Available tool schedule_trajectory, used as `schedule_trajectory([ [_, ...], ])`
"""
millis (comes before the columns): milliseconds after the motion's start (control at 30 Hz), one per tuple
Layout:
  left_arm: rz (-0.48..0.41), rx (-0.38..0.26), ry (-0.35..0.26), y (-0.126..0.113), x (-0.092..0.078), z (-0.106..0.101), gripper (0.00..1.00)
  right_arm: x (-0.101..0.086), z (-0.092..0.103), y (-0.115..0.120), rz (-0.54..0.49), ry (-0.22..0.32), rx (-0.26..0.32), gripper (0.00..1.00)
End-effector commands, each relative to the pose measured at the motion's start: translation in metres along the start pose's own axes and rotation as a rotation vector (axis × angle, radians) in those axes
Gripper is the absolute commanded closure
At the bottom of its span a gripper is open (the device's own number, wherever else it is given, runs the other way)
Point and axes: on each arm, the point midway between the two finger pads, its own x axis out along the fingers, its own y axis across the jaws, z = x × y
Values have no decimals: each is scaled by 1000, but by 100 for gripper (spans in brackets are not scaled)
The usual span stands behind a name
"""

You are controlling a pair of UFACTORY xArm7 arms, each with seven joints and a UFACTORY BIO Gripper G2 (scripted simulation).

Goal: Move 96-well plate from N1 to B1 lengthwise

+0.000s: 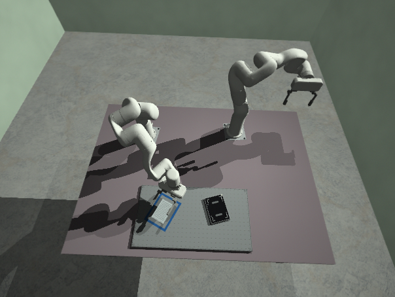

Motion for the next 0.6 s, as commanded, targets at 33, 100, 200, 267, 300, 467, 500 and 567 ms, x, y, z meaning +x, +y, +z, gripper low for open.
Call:
schedule_trajectory([
  [33, -3, 0, -1, 0, -1, 0, 0, 1, 2, 1, 0, -3, 4, 63],
  [100, -3, 0, -1, 0, -1, 0, 0, 1, 2, 1, 0, -3, 3, 63],
  [200, -3, 0, -1, 0, -1, 0, 0, 2, 5, -3, 34, -3, 3, 63],
  [267, -3, 0, -1, 0, -1, 0, 0, 4, 11, -11, 100, -3, 3, 63],
  [300, -3, 0, -1, 0, -1, 0, 0, 5, 14, -15, 134, -3, 3, 63],
  [467, -3, 0, -1, 0, -1, 0, 0, 9, 26, -30, 267, -4, 2, 63],
  [500, -3, 0, -1, 0, -1, 0, 0, 9, 26, -30, 267, -4, 2, 63],
  [567, -3, 0, -1, 0, -1, 0, 0, 11, 31, -38, 322, -4, 2, 63],
])
